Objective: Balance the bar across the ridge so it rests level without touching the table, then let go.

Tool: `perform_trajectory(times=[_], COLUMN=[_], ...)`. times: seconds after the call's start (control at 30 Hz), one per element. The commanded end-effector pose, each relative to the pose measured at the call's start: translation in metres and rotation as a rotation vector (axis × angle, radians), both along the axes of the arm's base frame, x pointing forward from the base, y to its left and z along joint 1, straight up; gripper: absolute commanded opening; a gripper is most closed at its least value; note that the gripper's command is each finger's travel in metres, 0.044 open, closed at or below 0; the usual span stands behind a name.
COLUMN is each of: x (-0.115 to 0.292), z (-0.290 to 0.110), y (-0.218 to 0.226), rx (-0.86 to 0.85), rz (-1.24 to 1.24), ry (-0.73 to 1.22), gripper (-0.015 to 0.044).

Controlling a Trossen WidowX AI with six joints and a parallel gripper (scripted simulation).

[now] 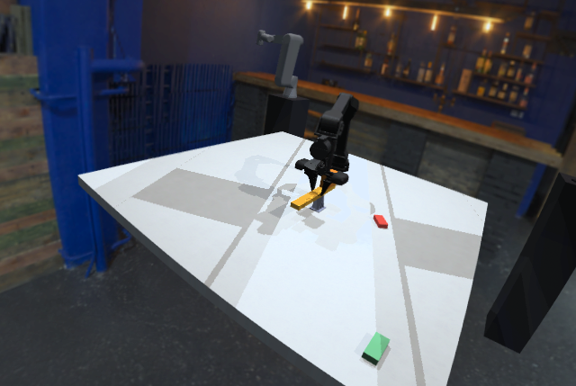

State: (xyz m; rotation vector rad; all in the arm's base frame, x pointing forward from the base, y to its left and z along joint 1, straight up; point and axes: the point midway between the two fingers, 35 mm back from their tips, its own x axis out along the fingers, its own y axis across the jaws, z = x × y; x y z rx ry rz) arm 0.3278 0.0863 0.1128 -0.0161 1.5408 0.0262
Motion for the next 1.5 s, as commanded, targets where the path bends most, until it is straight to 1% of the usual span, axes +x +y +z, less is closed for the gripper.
perform_trajectory(times=[0.0,0.37,0.4,0.77,1.07,1.1,1.23,1.47], x=[0.0,0.0,0.0,0.0,0.0,0.0,0.001,0.0], z=[0.0,0.0,0.0,0.0,0.0,0.0,0.007,0.084], y=[0.0,0.0,0.0,0.0,0.0,0.0,0.0,0.0], rx=[0.0,0.0,0.0,0.0,0.0,0.0,0.0,0.003], rz=[0.0,0.0,0.0,0.0,0.0,0.0,0.0,0.0], ry=[0.0,0.0,0.0,0.0,0.0,0.0,-0.001,-0.011], gripper=[0.0171,0.0173,0.0185,0.0185,0.0421,0.044,0.044,0.044])
